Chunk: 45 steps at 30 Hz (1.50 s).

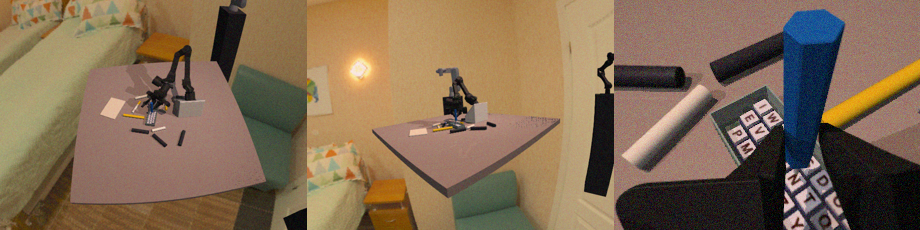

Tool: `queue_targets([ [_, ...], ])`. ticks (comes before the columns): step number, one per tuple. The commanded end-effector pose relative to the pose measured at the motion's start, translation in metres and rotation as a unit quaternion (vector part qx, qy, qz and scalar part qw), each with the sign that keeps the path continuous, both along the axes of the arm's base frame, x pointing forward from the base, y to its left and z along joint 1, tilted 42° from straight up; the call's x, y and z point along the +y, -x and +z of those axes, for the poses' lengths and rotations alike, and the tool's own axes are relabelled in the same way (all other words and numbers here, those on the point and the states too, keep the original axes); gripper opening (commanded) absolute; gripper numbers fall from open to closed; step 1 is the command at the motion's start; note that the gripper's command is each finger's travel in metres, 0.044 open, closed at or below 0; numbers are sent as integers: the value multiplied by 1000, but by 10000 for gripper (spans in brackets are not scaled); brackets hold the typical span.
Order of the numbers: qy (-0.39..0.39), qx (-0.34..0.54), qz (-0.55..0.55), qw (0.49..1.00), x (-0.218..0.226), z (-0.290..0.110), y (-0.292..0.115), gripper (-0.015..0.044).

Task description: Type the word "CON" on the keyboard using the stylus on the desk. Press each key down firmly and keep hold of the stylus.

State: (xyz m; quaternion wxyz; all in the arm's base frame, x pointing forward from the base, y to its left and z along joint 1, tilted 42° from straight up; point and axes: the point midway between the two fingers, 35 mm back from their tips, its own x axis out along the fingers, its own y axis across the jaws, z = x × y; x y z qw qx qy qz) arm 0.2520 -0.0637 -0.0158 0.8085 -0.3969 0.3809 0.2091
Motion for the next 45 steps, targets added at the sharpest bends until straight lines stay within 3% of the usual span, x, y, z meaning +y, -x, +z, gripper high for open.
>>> queue_targets([
  [1,-2,4,2,1000,-1,-4,1,81],
  [45,-2,4,2,1000,-9,-14,3,81],
])
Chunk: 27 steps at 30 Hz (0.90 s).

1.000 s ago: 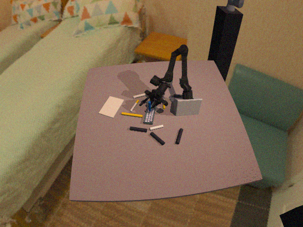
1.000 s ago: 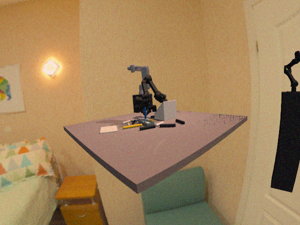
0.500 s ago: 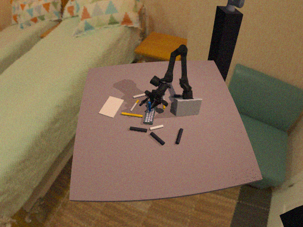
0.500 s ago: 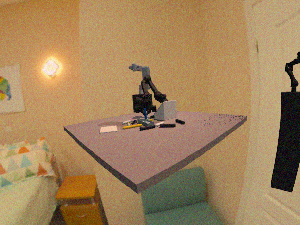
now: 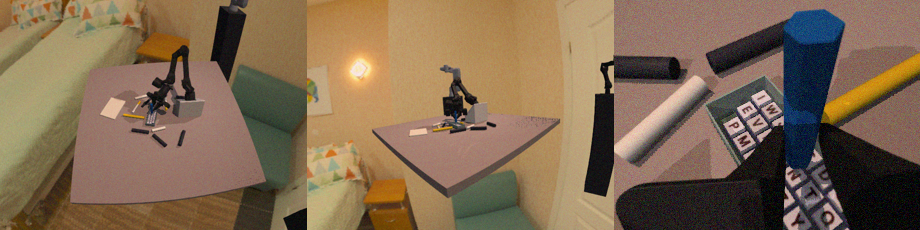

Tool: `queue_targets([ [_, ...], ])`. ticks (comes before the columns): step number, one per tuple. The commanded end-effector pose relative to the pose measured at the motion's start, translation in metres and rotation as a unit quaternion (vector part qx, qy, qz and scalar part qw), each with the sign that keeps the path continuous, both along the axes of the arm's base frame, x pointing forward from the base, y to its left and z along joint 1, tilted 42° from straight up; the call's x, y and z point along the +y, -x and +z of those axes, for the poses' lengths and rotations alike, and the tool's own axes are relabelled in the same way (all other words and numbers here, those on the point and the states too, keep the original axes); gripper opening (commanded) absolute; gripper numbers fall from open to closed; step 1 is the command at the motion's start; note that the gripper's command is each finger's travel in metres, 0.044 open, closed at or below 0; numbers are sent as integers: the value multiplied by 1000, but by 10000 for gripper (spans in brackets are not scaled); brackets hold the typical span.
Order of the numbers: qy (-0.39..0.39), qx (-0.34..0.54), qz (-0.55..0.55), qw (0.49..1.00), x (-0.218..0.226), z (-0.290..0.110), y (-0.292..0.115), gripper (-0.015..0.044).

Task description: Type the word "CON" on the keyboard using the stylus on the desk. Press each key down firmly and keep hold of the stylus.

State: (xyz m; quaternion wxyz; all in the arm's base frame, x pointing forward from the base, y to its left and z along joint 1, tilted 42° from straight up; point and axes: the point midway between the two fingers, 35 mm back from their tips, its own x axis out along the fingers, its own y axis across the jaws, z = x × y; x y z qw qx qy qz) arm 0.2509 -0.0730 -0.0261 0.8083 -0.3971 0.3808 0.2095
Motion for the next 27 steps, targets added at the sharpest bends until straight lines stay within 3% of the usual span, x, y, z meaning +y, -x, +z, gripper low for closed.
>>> queue_targets([
  [1,-2,4,2,1000,0,-3,2,81],
  [27,-2,3,2,1000,25,25,-2,81],
])
